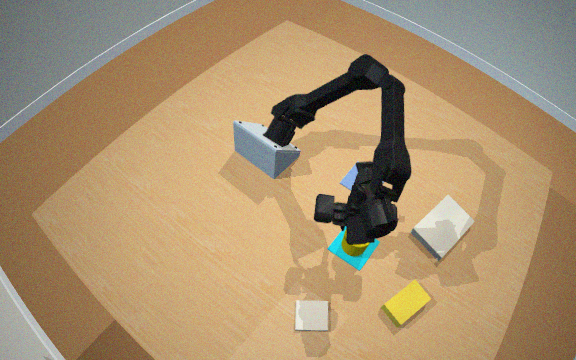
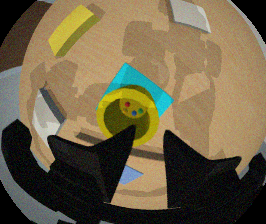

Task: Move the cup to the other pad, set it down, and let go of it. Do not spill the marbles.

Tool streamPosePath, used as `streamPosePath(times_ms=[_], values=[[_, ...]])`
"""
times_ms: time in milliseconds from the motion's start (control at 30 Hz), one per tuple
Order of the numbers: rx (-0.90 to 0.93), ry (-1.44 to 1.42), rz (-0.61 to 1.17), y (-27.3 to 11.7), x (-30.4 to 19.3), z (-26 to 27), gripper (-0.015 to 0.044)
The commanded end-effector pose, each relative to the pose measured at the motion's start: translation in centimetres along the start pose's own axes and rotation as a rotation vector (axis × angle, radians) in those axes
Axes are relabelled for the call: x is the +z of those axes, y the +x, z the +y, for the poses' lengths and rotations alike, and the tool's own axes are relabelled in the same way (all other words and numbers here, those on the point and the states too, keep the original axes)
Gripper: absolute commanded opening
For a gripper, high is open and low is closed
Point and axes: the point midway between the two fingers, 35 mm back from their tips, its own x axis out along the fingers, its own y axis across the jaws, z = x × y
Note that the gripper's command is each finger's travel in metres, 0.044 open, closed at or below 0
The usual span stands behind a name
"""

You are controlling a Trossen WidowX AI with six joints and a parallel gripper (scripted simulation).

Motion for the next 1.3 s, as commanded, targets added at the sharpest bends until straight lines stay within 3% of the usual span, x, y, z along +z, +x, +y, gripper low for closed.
streamPosePath(times_ms=[0, 133, 500, 1100, 1267], values=[[-0.004, -0.007, -0.006, -0.7, 0.1, 0.0, 0.0147], [-0.004, -0.006, -0.005, -1.2, -0.1, 0.0, 0.0147], [0.000, 0.001, 0.001, -1.1, 0.0, 0.0, 0.0435], [-0.006, -0.005, -0.006, -7.0, -0.1, 0.1, 0.0440], [0.001, 0.001, -0.004, -6.7, -0.1, 0.1, 0.0440]])
